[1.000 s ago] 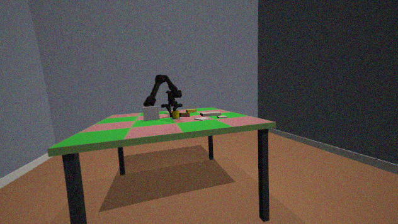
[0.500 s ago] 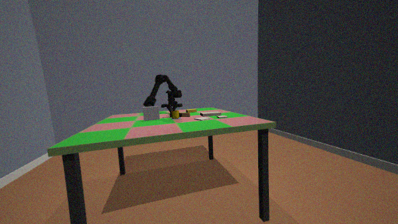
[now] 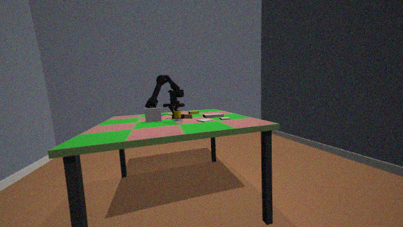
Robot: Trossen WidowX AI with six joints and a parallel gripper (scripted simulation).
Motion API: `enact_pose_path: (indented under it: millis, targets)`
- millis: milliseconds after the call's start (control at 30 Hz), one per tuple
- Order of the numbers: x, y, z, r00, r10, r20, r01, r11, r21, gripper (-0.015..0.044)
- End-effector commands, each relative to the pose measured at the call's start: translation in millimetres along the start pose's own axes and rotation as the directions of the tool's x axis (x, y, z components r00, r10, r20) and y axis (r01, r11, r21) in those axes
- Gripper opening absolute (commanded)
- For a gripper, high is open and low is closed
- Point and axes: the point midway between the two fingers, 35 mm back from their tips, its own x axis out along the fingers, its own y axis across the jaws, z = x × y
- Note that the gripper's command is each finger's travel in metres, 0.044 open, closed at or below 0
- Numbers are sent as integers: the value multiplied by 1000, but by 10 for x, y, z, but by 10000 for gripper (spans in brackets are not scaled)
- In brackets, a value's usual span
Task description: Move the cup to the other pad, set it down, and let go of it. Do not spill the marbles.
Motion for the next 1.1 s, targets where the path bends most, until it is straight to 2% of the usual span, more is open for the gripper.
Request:
enact_pose_path:
  millis: [0, 333, 1067]
  targets:
    - [-171, -22, 0, 1000, -15, -5, 15, 1000, -7, 0]
    - [-487, 5, -5, 1000, -14, -3, 14, 1000, -5, 0]
    - [-452, 12, 3, 1000, -8, 1, 8, 1000, 2, 0]
